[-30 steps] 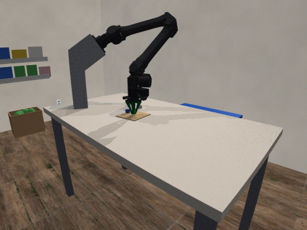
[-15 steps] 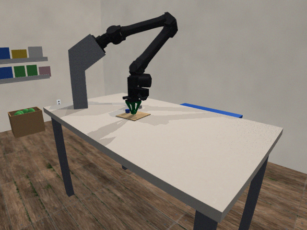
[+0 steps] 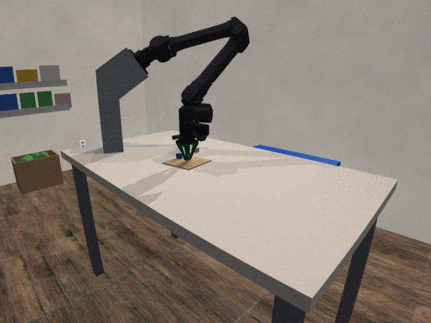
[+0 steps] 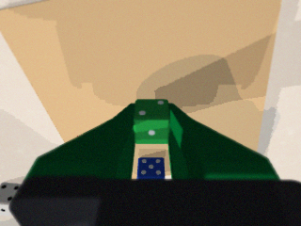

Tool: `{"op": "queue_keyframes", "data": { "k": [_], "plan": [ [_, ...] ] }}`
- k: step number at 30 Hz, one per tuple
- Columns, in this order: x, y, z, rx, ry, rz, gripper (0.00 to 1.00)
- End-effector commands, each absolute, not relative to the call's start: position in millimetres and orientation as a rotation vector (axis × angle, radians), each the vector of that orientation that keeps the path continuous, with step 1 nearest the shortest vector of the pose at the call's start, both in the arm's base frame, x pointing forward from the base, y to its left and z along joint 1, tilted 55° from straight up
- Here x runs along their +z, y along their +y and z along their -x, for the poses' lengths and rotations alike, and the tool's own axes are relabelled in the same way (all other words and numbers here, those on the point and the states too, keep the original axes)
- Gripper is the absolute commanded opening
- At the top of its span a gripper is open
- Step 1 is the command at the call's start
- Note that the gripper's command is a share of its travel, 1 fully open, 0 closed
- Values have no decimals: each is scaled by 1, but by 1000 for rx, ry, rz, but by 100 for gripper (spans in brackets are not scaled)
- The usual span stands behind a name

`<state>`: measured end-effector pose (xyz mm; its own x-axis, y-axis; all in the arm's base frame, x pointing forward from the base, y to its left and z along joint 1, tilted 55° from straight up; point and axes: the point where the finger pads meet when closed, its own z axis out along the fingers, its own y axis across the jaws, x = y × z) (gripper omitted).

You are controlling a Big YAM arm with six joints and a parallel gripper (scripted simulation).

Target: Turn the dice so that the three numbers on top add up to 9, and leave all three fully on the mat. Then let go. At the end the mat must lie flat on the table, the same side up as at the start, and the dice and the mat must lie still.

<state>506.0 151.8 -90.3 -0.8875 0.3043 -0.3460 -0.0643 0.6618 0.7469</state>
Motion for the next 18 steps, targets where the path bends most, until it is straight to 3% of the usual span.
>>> {"op": "queue_keyframes", "data": {
  "k": [1,18],
  "plan": [
    [-97,149,-500,1116,2444,-206,15],
    [-96,145,-501,1112,2437,-208,15]
  ]
}}
